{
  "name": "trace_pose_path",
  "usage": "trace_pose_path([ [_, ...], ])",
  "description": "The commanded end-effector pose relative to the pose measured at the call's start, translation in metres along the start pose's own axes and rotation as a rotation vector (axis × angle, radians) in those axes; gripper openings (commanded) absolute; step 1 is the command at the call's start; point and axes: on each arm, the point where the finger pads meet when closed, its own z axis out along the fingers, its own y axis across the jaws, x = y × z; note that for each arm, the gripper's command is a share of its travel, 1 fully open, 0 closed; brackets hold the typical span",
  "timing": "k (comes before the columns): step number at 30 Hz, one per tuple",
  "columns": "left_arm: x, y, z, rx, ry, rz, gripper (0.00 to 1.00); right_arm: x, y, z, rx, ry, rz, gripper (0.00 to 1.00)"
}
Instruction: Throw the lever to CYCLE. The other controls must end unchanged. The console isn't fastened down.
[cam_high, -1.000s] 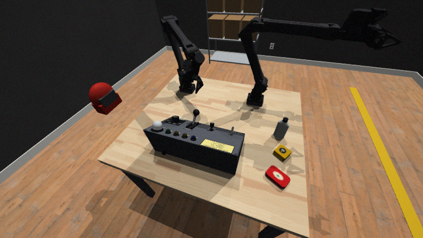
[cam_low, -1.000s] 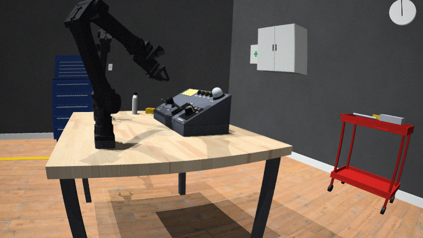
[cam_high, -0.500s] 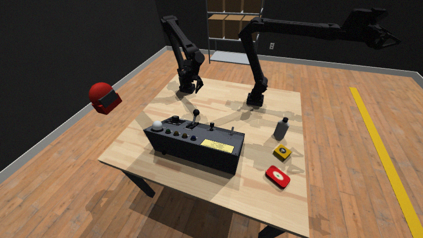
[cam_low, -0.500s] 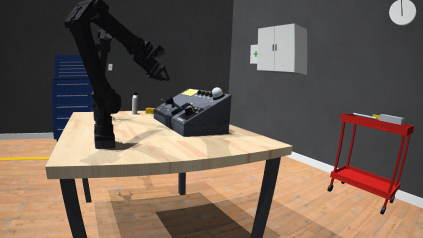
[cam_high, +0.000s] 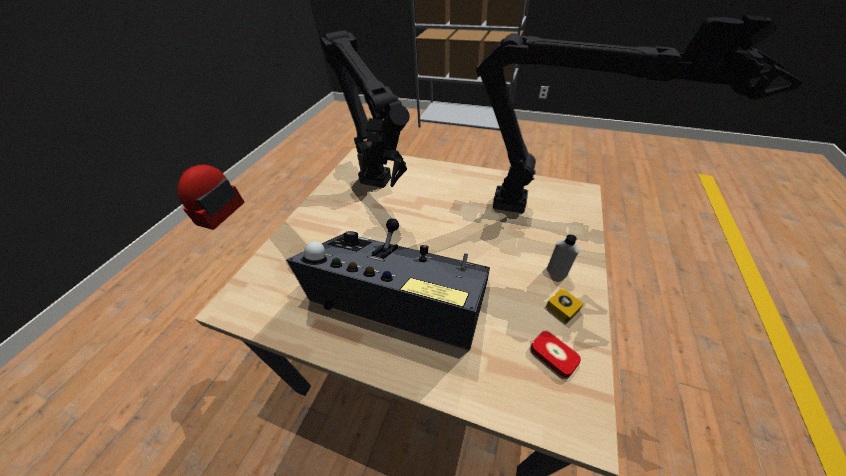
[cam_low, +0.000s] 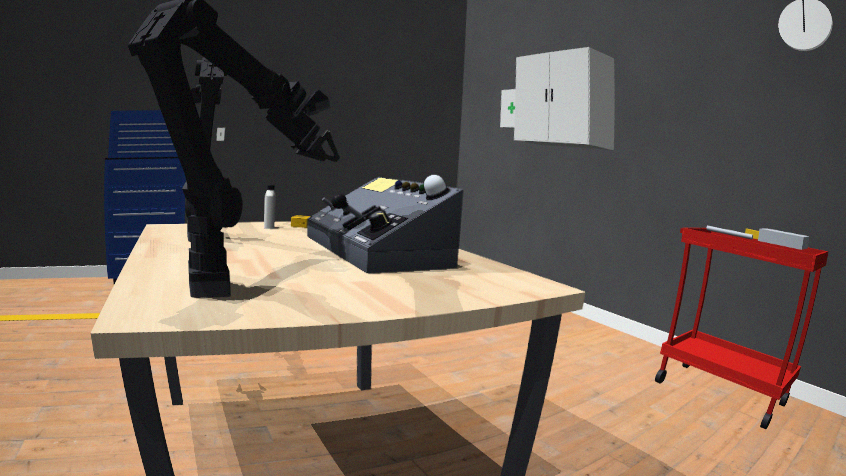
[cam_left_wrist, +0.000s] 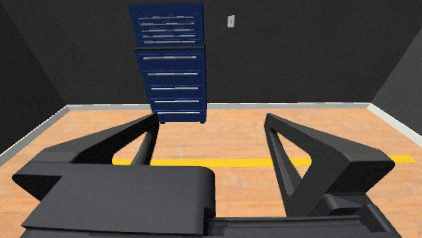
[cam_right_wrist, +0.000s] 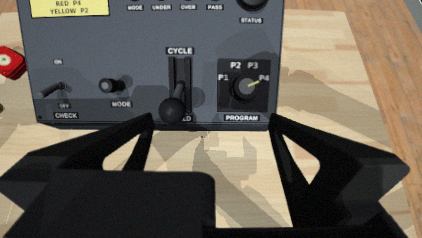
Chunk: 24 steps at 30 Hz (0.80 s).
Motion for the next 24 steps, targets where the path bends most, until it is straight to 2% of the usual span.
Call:
trace_pose_path([
  [1, -0.02, 0.006, -0.007, -0.009, -0.031, -0.009, 1.0, -0.041, 0.011, -0.012, -0.036, -0.063, 0.075, 1.0],
  [24, -0.02, 0.006, -0.007, -0.009, -0.031, -0.009, 1.0, -0.022, 0.007, -0.008, -0.019, -0.033, 0.03, 1.0],
])
